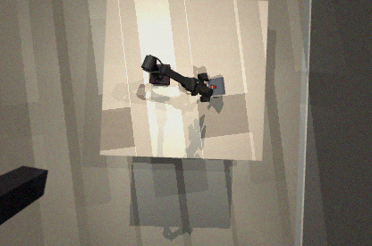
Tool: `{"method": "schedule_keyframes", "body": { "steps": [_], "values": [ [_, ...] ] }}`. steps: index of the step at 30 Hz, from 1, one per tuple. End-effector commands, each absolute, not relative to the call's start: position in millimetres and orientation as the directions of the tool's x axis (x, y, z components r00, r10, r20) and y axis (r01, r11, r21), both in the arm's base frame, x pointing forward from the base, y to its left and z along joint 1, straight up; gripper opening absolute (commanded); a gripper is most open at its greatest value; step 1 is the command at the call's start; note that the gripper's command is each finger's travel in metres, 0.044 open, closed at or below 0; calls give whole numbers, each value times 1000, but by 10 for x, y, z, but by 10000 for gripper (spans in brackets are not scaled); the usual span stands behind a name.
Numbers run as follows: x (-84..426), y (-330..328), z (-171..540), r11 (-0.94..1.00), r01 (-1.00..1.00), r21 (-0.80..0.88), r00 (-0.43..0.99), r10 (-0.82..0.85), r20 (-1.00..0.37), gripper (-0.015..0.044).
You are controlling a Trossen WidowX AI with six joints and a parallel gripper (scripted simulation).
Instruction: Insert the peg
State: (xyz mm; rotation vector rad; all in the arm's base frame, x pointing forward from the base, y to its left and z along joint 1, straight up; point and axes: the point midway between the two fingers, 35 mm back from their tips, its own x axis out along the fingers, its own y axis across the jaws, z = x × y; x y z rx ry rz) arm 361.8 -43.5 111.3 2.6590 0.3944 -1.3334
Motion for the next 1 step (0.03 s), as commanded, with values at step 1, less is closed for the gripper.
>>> {"method": "schedule_keyframes", "body": {
  "steps": [1],
  "values": [
    [3578, -449, 1177, -955, 298, 10, 576, 171, -800, 440]
  ]
}}
